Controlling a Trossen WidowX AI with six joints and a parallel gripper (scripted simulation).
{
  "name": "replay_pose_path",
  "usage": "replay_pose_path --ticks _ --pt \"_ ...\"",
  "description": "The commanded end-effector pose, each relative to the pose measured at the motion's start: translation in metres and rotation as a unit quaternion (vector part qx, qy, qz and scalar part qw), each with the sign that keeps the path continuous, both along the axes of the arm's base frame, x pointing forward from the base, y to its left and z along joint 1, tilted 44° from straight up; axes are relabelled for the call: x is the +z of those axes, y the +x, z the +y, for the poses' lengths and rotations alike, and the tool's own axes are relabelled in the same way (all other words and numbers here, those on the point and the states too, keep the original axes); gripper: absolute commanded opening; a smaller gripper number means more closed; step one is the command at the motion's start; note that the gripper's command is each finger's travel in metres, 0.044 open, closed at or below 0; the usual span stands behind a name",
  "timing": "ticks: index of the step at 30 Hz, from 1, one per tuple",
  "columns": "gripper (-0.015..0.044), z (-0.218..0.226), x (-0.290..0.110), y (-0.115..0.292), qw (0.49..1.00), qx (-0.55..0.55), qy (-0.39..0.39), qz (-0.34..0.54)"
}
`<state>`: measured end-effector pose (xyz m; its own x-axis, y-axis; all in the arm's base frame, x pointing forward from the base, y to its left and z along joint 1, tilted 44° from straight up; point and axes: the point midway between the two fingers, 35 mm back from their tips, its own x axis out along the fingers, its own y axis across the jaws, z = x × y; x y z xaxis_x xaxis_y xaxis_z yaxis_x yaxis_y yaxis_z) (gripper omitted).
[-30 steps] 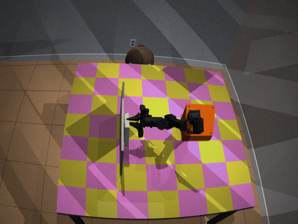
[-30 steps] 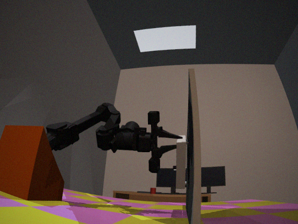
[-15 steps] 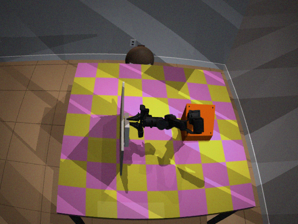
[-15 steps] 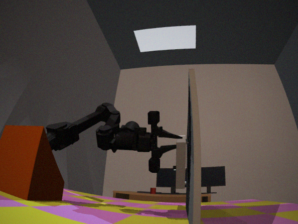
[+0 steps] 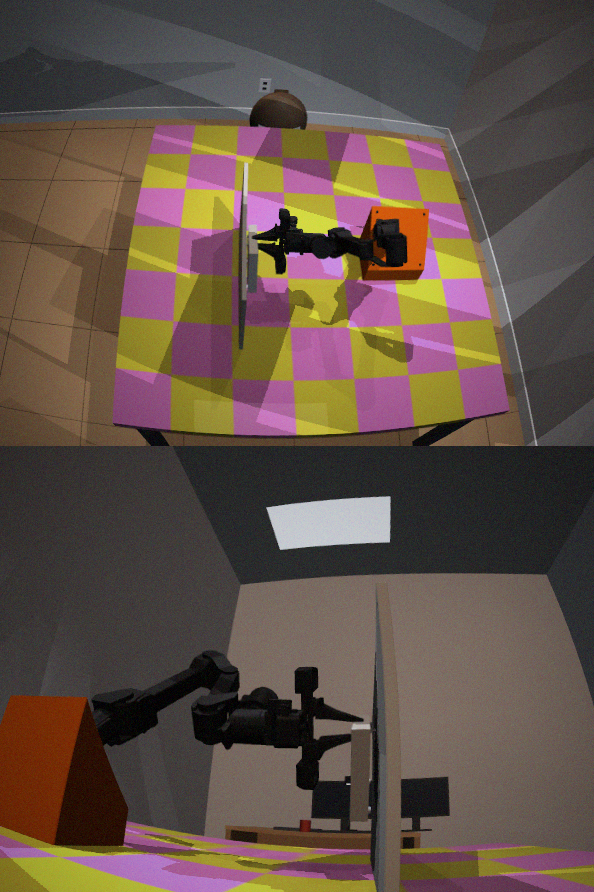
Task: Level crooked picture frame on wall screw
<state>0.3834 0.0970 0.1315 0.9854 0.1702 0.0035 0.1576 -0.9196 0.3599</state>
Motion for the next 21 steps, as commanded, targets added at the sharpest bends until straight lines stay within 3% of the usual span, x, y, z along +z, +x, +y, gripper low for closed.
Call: replay_pose_path --ticks 1,21 --pt "0.0000 -0.0013 0.0033 0.0006 1.000 -0.003 0.003 -0.004" --pt "0.0000 0.0007 0.0076 0.0002 1.000 -0.003 0.003 -0.004"
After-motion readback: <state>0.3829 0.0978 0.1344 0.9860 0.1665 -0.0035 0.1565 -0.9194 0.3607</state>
